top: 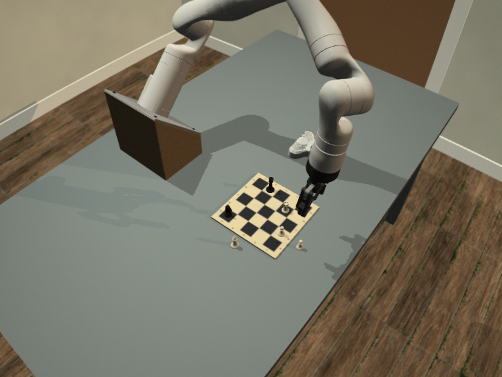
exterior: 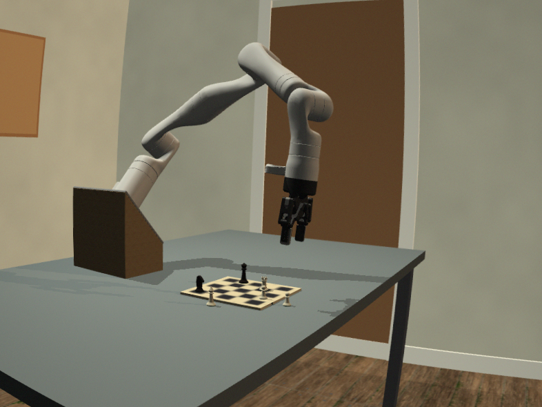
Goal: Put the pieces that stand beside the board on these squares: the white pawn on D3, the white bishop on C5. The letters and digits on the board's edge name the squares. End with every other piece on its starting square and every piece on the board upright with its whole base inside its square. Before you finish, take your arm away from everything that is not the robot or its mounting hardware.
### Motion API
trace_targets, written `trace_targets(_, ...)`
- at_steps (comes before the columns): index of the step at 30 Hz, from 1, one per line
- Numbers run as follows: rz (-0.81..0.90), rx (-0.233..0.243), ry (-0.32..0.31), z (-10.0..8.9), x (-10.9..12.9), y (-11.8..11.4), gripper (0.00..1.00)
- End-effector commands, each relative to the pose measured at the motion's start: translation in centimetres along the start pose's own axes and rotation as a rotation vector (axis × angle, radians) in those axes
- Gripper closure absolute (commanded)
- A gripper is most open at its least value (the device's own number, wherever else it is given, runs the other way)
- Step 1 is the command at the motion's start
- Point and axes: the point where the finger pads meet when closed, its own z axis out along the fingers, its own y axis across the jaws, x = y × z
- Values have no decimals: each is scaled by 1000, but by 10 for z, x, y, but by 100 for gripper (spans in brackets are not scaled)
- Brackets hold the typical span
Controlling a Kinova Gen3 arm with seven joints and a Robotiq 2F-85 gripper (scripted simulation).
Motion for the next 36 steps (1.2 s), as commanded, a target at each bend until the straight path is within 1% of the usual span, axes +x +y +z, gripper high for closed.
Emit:
trace_targets(1, 22, -5, -12, -3, 0, -10, 0)
trace_targets(6, 22, -5, -12, -3, 0, -10, 0)
trace_targets(7, 52, -19, -31, -5, -1, -19, 0)
trace_targets(14, 52, -19, -31, -5, -1, -19, 0)
trace_targets(15, 76, -30, -46, -7, -3, -26, 0)
trace_targets(21, 76, -30, -46, -7, -3, -26, 0)
trace_targets(22, 94, -39, -58, -8, -4, -31, 0)
trace_targets(36, 115, -49, -72, -10, -5, -37, 0)
